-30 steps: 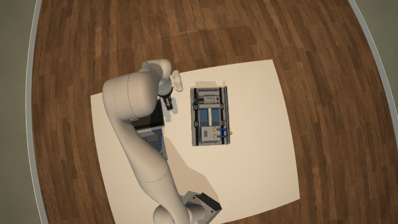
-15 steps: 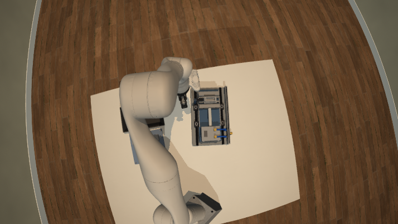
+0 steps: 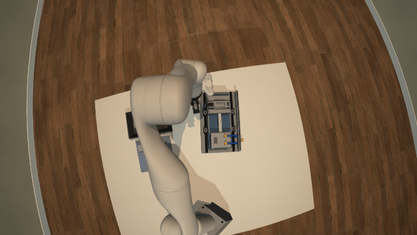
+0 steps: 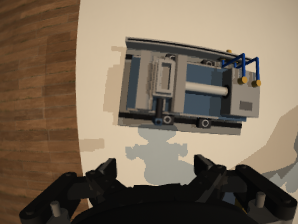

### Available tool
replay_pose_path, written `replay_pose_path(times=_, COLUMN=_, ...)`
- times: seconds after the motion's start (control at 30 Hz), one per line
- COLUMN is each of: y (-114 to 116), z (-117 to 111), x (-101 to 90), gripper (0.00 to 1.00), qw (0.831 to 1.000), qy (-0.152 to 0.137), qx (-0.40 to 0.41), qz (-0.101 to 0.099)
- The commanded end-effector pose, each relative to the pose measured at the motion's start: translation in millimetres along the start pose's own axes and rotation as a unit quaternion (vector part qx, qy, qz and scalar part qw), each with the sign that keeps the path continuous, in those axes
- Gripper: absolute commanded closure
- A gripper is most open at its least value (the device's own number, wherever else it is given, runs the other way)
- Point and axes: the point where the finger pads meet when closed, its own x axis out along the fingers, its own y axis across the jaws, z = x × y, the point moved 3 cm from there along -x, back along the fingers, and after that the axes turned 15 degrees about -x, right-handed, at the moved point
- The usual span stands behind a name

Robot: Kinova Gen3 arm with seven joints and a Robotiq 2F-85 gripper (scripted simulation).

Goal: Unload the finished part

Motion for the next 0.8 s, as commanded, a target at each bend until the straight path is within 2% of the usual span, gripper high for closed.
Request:
replay_pose_path(times=0.0, y=8, z=-25, x=-3.7, gripper=0.00, qw=1.000, qy=0.003, qx=0.015, qz=-0.009)
replay_pose_path(times=0.23, y=38, z=-79, x=-12.2, gripper=0.00, qw=0.998, qy=0.007, qx=0.054, qz=-0.023)
replay_pose_path(times=0.77, y=42, z=-84, x=-13.2, gripper=0.00, qw=0.998, qy=0.007, qx=0.058, qz=-0.024)
